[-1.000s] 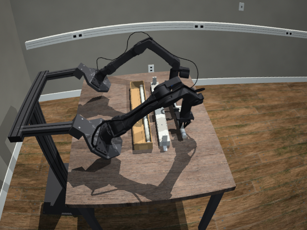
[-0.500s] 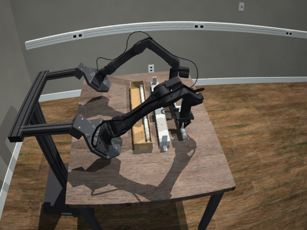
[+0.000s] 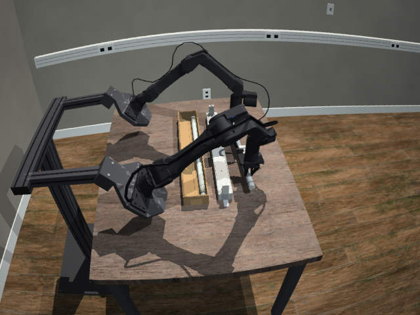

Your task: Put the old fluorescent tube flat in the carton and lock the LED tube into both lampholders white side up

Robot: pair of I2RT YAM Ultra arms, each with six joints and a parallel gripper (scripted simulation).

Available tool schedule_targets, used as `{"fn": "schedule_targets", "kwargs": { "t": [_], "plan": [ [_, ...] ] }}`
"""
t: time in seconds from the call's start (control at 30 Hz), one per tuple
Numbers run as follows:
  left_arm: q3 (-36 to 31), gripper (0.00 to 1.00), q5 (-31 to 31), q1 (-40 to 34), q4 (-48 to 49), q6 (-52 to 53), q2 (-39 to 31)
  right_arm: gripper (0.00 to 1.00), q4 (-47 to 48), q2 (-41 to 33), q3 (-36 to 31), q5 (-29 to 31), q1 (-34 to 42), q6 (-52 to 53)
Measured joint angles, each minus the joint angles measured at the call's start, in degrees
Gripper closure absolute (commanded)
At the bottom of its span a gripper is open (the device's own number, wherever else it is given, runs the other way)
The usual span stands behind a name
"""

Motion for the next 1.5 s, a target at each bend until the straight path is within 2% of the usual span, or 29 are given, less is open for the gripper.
{"fn": "schedule_targets", "kwargs": {
  "t": [0.9, 1.3, 1.5],
  "plan": [
    [-13.5, 0.89, -2.3, -1.0, 14.4, 0.1, -7.3, 0.89, 14.1, -5.7, -11.5, 3.6, 1.4, -3.1],
    [-20.9, 0.89, -3.8, -1.6, 23.2, 0.4, -10.4, 0.89, 23.3, -8.0, -18.0, 5.8, 2.2, -5.3],
    [-22.5, 0.89, -4.3, -1.7, 25.8, 0.6, -11.3, 0.89, 26.1, -8.6, -19.5, 6.4, 2.3, -6.1]
  ]
}}
